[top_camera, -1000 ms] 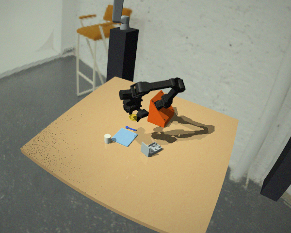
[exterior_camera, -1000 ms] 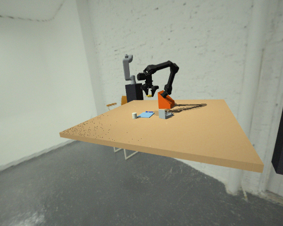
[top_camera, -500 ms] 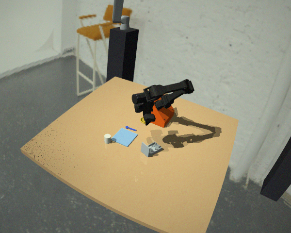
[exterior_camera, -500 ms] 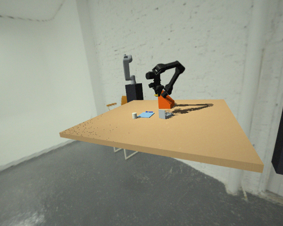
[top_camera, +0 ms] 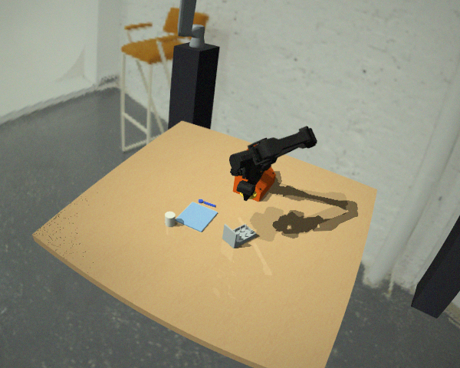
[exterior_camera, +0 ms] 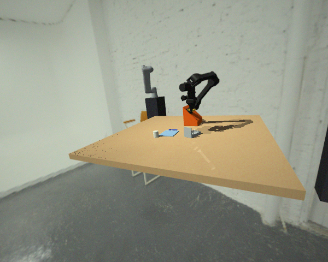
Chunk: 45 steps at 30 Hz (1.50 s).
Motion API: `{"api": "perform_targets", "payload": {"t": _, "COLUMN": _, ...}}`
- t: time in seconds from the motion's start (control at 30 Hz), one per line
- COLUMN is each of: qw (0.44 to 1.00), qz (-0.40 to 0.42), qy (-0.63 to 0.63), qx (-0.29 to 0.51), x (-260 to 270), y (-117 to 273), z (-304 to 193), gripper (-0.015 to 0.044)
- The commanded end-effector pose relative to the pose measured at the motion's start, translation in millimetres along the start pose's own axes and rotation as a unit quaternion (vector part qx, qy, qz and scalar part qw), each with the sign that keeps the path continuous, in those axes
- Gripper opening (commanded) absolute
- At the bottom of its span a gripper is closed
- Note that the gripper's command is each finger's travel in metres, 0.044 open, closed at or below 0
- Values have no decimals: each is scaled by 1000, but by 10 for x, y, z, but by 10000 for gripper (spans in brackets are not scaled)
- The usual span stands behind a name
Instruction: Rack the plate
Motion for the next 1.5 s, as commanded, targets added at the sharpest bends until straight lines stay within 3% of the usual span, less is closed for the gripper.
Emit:
{"api": "perform_targets", "payload": {"t": 0.0, "qw": 997, "qz": -1, "qy": -73, "qx": 4, "x": -110, "y": -16, "z": -161, "gripper": 0}}
{"api": "perform_targets", "payload": {"t": 0.37, "qw": 967, "qz": -6, "qy": -254, "qx": 10, "x": -415, "y": -59, "z": -531, "gripper": 0}}
{"api": "perform_targets", "payload": {"t": 0.6, "qw": 964, "qz": -7, "qy": -265, "qx": 11, "x": -434, "y": -61, "z": -551, "gripper": 0}}
{"api": "perform_targets", "payload": {"t": 1.47, "qw": 961, "qz": -3, "qy": -66, "qx": -270, "x": -437, "y": -840, "z": -198, "gripper": 0}}
Point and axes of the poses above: the point midway between the two fingers, 35 mm back from their tips, its own y axis back along the fingers, its own x axis across the jaws, z = x × y, the point moved 4 cm from there along y, back along the fingers, and after that the axes turned 9 degrees about -y, right-handed, at the moved point
